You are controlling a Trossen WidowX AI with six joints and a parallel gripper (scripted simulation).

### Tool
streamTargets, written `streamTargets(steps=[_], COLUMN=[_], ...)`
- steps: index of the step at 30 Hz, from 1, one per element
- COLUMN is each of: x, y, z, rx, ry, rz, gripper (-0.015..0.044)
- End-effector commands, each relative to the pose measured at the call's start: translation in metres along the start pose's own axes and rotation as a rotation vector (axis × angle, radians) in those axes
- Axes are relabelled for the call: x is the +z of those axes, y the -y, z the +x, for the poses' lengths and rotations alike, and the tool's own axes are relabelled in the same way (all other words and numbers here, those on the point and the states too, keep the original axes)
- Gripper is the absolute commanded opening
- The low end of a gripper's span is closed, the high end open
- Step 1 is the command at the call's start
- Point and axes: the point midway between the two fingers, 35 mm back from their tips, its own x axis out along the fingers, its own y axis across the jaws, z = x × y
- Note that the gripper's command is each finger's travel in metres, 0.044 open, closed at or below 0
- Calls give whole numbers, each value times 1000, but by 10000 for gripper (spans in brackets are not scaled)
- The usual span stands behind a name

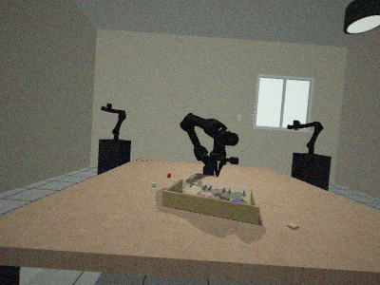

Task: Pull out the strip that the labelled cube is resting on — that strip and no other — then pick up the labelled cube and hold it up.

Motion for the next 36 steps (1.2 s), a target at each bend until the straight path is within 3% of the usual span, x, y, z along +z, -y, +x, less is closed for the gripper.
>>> streamTargets(steps=[1, 36], x=[-3, -5], y=[-1, -2], z=[12, 62], rx=[-7, -10], ry=[-13, -12], rz=[-11, -11], gripper=[0, 0])
